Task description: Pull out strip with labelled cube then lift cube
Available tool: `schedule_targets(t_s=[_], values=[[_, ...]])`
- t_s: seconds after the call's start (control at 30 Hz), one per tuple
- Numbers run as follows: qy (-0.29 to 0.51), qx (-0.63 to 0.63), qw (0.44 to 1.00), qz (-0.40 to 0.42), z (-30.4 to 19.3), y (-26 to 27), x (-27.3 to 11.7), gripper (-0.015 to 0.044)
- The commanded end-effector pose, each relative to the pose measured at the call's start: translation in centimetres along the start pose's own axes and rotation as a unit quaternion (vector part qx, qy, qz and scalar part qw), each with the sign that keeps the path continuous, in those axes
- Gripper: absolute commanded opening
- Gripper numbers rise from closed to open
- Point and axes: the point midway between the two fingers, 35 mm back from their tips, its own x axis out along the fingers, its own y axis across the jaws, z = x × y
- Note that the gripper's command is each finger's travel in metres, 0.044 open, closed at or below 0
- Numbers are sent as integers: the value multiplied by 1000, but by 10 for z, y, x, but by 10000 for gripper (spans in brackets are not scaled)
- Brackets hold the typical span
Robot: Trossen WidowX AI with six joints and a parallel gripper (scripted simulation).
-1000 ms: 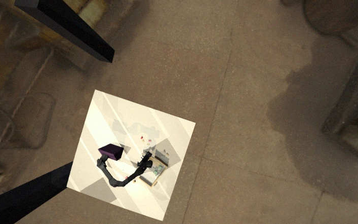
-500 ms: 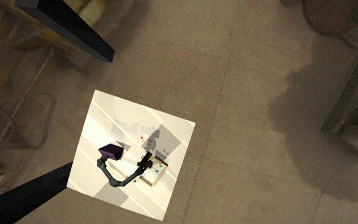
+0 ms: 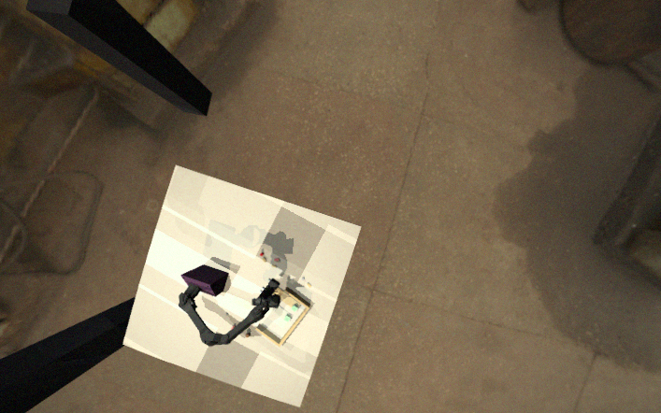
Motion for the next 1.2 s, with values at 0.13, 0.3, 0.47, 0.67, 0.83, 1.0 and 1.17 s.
schedule_targets(t_s=[0.13, 0.3, 0.47, 0.67, 0.83, 1.0, 1.17], values=[[6, -2, 1000, -2, -17, 0, 3, 0], [6, -2, 1000, -2, -24, 0, 4, 0], [6, -3, 1000, -2, -33, 0, 4, 0], [6, -3, 1000, -2, -42, 0, 4, 0], [6, -3, 1000, -2, -50, 0, 4, 0], [6, -3, 1000, -2, -57, 0, 4, 0], [6, -3, 1000, -2, -65, 0, 5, 0]])
